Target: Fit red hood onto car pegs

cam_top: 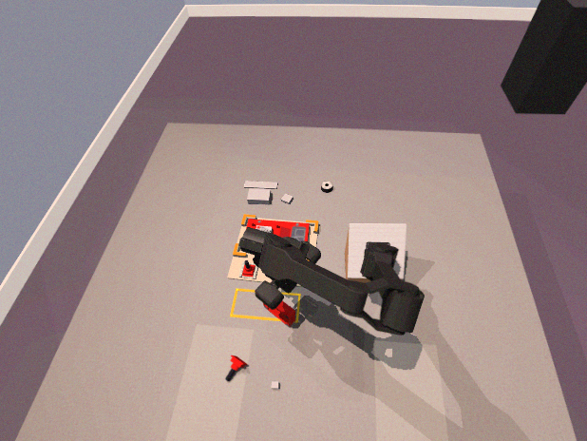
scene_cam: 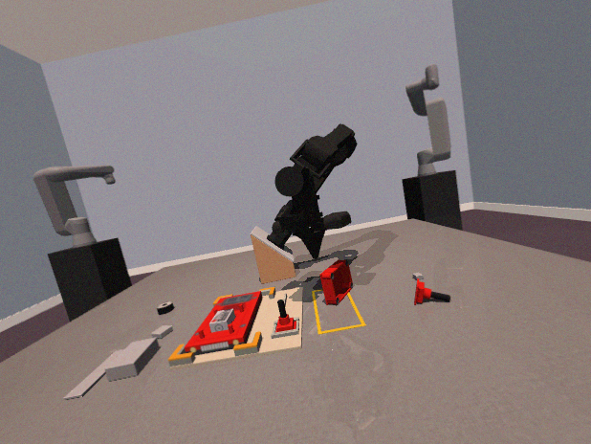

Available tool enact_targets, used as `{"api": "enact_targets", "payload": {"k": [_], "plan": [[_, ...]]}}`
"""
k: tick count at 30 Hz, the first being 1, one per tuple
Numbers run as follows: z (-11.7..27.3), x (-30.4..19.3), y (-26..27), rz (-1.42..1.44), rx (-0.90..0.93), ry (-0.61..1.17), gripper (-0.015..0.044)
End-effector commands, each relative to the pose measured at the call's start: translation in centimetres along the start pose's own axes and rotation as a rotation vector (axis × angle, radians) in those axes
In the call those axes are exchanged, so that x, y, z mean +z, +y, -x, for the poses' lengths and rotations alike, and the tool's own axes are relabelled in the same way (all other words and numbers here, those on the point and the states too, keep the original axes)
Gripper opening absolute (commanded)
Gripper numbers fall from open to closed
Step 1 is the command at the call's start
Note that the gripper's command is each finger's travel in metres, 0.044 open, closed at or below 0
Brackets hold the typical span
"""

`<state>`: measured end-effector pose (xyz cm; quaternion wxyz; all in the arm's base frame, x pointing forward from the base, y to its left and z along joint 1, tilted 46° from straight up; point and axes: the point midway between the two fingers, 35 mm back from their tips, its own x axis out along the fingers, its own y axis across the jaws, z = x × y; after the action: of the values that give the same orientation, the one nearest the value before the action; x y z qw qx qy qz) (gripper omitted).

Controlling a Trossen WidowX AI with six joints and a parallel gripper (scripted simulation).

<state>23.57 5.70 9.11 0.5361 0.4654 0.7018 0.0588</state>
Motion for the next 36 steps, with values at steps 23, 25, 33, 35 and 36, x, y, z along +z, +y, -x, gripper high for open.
{"api": "enact_targets", "payload": {"k": [23,25,33,35,36], "plan": [[-3.6,-0.2,0.7,-0.005,-0.001,0.008,0.0],[-3.6,-0.1,0.8,-0.005,-0.001,0.007,0.0],[-3.6,-0.1,1.4,-0.005,-0.002,0.007,0.0],[-3.6,-0.1,1.6,-0.005,-0.002,0.007,0.0],[-3.6,0.0,1.6,-0.005,-0.002,0.007,0.0]]}}
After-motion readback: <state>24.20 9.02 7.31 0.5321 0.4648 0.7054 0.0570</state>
